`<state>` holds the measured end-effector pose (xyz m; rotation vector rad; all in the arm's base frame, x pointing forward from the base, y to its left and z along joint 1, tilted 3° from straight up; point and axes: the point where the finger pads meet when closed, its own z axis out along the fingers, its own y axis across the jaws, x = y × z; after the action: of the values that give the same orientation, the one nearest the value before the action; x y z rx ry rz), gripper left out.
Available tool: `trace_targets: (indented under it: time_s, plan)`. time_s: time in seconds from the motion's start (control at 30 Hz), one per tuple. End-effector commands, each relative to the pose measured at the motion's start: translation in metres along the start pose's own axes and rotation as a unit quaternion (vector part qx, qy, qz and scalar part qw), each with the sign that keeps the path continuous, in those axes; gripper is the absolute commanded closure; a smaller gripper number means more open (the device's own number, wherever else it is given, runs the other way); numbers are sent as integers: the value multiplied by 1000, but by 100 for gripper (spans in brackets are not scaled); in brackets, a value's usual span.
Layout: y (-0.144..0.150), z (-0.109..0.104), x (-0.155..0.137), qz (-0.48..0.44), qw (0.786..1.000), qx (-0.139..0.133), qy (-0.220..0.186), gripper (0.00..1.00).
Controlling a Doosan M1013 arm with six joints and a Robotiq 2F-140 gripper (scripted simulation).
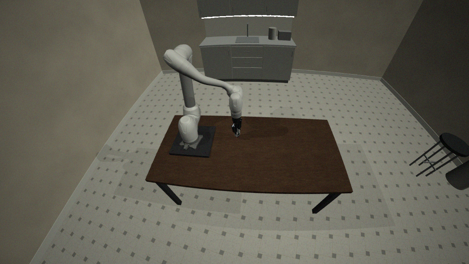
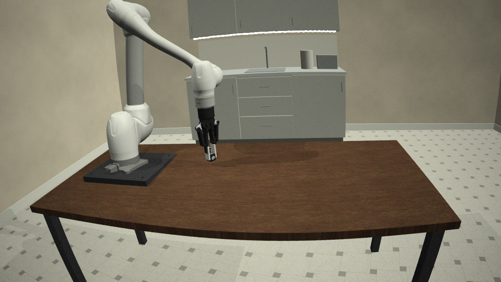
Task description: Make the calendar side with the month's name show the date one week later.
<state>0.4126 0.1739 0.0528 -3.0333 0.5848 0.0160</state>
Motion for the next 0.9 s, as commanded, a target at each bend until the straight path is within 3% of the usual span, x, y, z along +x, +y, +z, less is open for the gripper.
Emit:
trace_targets:
  time_s: [0.0, 0.23, 0.87]
  plan:
    - [0, 5, 0, 0, 1000, 0, 0, 75]
    - [0, 16, 0, 0, 1000, 0, 0, 75]
    - [0, 17, 0, 0, 1000, 0, 0, 75]
